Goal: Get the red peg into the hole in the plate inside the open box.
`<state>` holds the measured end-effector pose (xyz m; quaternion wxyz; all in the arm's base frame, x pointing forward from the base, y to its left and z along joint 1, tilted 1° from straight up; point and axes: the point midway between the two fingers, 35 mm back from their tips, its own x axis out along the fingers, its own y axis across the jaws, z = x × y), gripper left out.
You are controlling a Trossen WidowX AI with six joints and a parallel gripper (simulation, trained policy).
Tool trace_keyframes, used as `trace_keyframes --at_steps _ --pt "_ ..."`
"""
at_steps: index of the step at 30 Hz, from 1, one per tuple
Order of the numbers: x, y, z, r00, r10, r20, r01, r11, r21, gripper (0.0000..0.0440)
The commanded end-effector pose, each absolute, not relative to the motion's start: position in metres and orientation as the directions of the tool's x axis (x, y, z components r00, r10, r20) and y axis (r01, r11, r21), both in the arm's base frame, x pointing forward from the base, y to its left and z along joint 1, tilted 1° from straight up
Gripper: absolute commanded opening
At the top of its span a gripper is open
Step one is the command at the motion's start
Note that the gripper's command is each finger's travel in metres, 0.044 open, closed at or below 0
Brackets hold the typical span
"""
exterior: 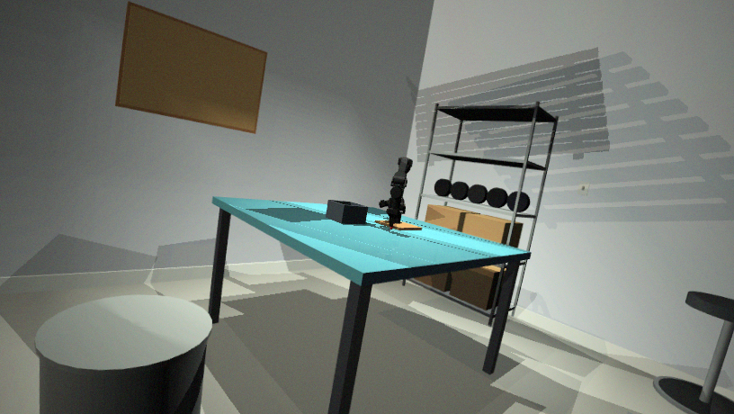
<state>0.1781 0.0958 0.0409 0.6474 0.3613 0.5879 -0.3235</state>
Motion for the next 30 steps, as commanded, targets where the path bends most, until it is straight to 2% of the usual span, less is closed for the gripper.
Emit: trace_keyframes --at_steps 1,17,30 --pt "0.178 0.096 0.042 0.079 0.030 -0.996 0.845 0.529 0.083 0.0000" --pt "0.197 0.065 0.100 0.228 -0.061 -0.972 0.762 0.632 0.139 0.0000" --pt "0.221 0.030 0.147 0.309 -0.132 -0.942 0.749 0.644 0.156 0.0000"
